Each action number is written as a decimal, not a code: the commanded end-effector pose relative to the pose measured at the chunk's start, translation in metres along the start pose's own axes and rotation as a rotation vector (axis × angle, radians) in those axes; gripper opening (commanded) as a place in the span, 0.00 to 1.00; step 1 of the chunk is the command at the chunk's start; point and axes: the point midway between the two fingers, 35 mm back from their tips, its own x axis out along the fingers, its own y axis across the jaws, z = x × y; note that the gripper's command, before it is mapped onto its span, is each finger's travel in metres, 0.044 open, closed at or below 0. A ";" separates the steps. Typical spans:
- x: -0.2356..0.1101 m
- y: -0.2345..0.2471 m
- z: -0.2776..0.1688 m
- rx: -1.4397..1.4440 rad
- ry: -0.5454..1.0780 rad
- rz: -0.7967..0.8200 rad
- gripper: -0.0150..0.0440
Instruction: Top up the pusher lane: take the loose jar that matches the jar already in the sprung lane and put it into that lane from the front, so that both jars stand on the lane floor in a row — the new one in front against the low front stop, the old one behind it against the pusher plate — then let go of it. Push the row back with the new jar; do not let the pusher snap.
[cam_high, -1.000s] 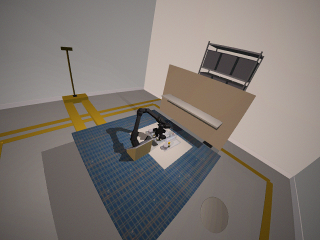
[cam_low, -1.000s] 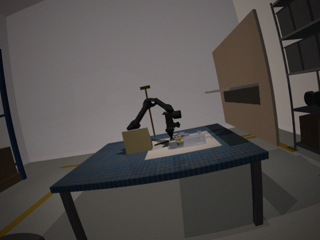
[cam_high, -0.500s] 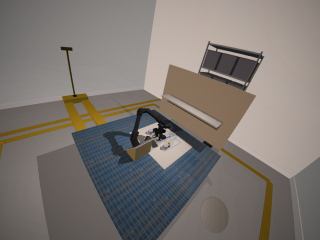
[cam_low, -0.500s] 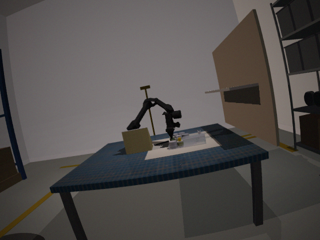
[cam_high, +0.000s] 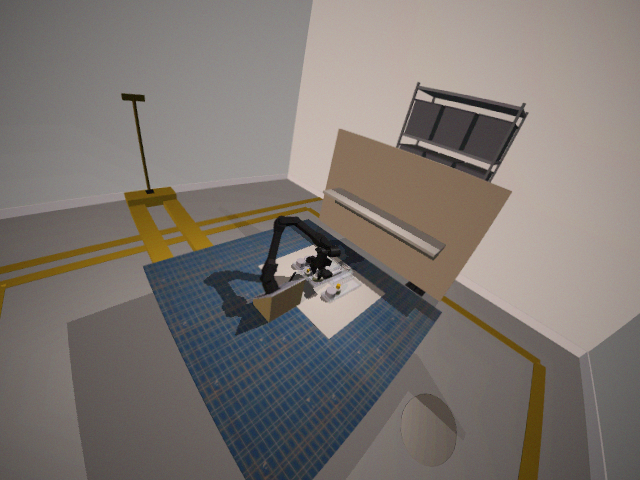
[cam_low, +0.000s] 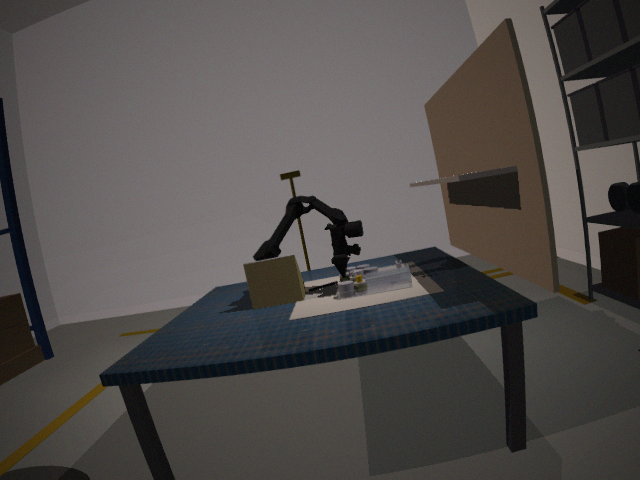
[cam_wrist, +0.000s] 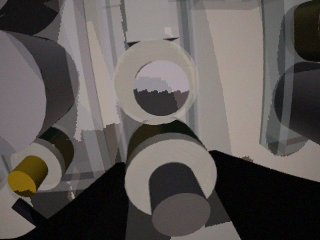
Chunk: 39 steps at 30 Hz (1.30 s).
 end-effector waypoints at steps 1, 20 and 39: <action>-0.002 0.002 0.007 -0.016 -0.022 0.008 0.25; -0.002 0.002 0.009 -0.016 -0.022 0.008 0.25; 0.002 0.002 0.010 -0.016 -0.022 0.008 0.25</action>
